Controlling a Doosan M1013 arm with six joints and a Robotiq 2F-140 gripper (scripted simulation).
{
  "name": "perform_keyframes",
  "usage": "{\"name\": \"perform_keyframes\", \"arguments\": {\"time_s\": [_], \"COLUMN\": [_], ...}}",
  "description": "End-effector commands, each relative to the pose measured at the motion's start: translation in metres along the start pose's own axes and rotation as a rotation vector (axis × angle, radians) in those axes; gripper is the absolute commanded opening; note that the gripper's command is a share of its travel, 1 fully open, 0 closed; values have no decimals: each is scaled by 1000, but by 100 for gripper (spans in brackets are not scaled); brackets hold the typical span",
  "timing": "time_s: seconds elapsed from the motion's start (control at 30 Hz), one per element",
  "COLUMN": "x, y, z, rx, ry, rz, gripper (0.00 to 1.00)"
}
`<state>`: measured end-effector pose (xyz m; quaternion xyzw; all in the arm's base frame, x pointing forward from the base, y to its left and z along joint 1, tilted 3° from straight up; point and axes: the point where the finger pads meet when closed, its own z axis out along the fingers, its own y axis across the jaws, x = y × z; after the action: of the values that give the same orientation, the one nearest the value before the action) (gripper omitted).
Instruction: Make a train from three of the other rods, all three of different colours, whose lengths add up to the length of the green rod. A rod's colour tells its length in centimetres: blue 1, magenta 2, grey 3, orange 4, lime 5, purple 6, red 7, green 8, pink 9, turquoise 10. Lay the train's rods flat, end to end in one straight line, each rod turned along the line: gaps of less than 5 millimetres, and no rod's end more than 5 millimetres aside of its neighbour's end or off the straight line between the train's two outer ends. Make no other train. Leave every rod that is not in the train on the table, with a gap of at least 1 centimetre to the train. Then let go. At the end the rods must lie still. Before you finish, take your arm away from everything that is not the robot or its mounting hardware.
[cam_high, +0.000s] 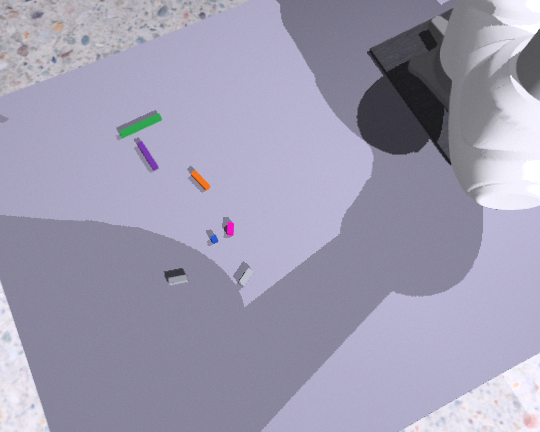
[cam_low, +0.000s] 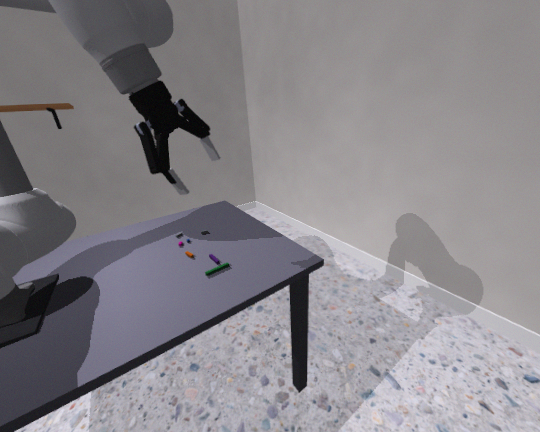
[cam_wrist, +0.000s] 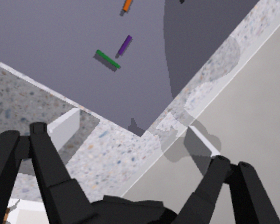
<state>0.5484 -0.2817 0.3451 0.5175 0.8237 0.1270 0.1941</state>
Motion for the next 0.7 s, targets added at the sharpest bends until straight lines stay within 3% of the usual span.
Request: {"name": "perform_keyframes", "arguments": {"time_s": [0.0,0.67], "x": [0,5], "y": [0,3], "z": [0,6], "rx": [0,5], "ry": [0,9], "rz": [0,-47], "gripper": [100,100]}}
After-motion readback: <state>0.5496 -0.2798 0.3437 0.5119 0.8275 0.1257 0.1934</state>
